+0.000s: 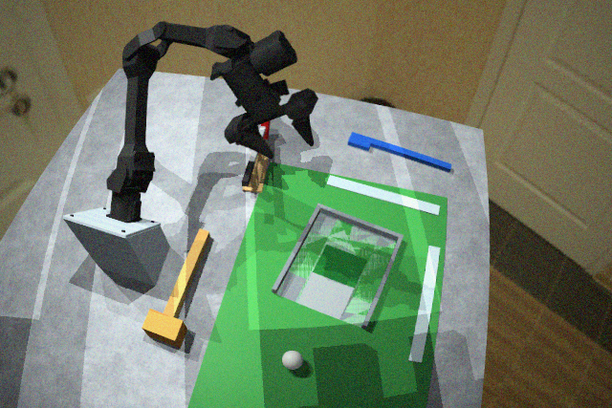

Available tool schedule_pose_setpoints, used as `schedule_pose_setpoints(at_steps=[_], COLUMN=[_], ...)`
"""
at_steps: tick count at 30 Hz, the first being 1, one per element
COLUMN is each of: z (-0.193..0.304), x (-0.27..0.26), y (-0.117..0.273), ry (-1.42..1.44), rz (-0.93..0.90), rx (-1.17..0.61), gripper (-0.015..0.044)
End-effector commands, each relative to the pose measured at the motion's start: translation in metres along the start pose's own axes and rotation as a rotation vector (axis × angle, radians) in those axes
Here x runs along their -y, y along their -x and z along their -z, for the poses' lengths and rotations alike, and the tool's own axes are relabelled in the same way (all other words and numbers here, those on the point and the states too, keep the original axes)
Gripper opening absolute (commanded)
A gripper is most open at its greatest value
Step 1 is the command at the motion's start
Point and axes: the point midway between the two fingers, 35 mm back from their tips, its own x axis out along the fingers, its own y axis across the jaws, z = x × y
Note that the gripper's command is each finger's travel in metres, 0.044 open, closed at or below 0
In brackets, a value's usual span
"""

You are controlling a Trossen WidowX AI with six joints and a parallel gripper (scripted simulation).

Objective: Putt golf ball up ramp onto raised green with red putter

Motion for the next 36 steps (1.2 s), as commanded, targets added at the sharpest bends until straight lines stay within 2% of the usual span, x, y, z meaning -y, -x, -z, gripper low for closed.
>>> schedule_pose_setpoints(at_steps=[1, 8, 36], z=[-0.014, -0.051, -0.06], x=[-0.047, -0.136, -0.168], y=[-0.023, -0.035, -0.075], ry=[0.048, 0.129, 0.131], rz=[-0.209, -0.582, -0.59], rx=[0.063, 0.191, 0.197], gripper=[0.044, 0.044, 0.044])
